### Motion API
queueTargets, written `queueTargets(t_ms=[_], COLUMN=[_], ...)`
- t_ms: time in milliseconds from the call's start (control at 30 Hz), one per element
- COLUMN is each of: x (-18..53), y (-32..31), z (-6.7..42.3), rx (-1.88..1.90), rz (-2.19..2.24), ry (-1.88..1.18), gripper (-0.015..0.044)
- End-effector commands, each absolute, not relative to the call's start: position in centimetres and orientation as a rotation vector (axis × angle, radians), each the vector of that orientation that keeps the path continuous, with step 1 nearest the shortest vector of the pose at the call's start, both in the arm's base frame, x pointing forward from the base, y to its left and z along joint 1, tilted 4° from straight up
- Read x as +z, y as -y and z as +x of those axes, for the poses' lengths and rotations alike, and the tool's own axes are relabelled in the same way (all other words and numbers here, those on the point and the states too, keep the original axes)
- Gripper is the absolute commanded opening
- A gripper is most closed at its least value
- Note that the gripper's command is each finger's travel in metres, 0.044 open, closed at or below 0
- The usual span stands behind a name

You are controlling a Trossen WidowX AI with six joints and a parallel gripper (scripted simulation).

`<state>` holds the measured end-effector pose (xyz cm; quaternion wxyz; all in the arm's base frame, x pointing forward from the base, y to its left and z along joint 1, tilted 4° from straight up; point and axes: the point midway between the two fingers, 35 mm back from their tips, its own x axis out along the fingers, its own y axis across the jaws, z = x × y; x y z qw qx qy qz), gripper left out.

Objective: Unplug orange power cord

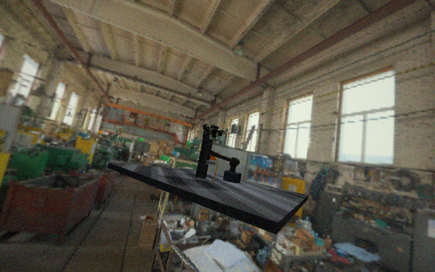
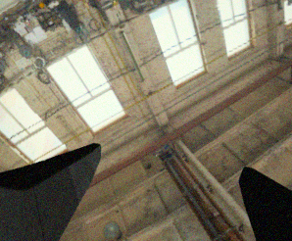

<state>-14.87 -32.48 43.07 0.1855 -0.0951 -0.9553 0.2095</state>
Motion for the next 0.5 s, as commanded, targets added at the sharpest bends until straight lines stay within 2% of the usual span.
queueTargets(t_ms=[0, 100, 267, 467], x=[43.2, 44.7, 48.4, 51.0], y=[32.4, 31.7, 24.8, 17.2], z=[-14.8, -14.1, -16.1, -17.0], rx=[0.593, 0.633, 0.775, 0.888], rz=[-0.268, -0.271, -0.473, -0.681], ry=[2.687, 2.615, 2.458, 2.244], gripper=[0.0374, 0.0295, 0.0164, 0.0160])
